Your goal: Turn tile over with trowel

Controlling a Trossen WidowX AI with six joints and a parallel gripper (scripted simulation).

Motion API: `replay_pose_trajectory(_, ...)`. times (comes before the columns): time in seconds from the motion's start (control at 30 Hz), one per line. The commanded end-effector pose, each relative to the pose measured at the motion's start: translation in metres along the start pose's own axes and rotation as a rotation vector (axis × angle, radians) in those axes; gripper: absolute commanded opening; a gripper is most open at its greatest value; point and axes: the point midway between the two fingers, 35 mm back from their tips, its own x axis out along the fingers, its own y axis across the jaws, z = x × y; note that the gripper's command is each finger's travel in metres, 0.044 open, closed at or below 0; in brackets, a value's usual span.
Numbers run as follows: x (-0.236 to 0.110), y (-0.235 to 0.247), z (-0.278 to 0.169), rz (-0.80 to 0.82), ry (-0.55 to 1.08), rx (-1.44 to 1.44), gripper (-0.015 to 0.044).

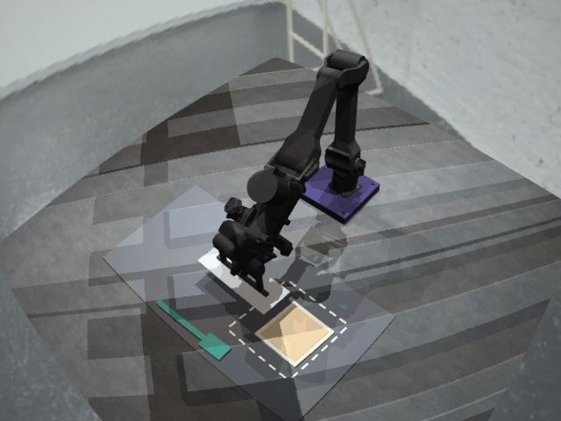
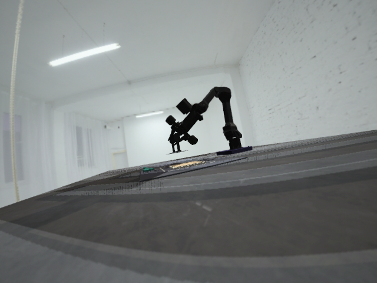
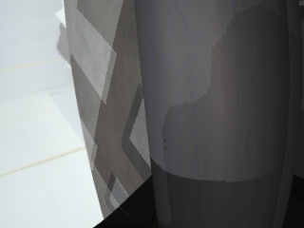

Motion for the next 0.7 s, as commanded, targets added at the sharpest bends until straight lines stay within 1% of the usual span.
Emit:
replay_pose_trajectory(0.0,0.003,0.0,-0.006,0.014,-0.003,0.005,0.0)
replay_pose_trajectory(0.47,0.014,-0.013,-0.021,0.014,-0.002,0.006,0.0)
replay_pose_trajectory(0.67,0.01,-0.004,-0.004,0.01,-0.003,0.005,0.0)
